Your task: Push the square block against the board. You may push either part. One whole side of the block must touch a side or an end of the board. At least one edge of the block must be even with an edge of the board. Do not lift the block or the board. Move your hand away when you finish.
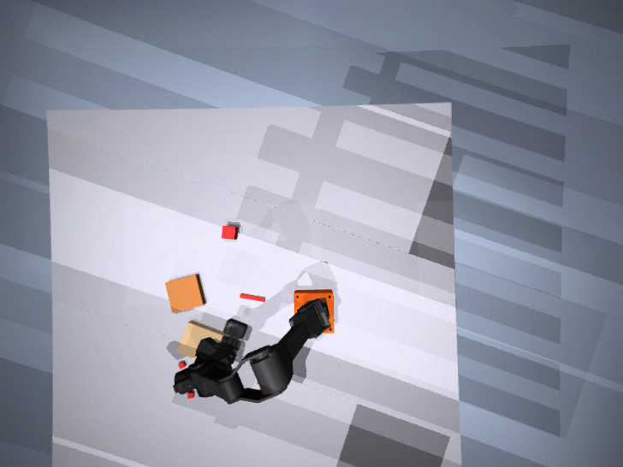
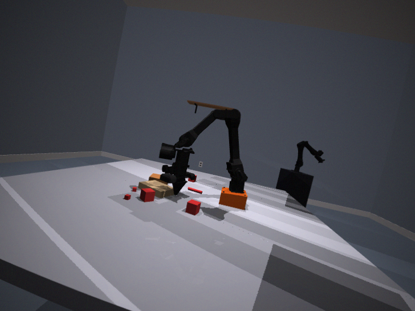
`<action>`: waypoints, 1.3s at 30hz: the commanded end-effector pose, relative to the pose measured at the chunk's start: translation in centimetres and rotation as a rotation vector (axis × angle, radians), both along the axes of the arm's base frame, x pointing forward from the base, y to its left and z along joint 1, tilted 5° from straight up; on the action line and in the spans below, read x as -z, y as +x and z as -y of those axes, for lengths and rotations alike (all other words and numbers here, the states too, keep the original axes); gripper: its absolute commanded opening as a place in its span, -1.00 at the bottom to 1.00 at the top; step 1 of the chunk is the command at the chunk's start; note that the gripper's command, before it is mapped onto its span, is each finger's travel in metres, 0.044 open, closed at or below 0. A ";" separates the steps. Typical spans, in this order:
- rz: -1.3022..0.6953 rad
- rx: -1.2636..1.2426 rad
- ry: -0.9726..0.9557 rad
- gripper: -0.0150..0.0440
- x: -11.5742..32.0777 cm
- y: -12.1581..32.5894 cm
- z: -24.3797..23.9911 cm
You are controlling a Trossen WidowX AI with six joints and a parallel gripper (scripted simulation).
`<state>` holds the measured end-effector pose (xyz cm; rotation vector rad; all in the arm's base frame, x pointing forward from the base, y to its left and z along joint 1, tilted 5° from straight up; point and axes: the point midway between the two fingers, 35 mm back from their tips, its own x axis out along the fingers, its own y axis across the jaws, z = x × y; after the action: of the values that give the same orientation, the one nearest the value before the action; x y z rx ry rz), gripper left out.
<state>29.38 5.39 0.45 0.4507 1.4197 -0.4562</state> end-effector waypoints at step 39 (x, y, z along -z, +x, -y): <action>0.004 -0.002 -0.002 -0.49 -0.6 3.7 2.0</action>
<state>32.58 3.65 1.04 0.4487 1.4205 -0.4528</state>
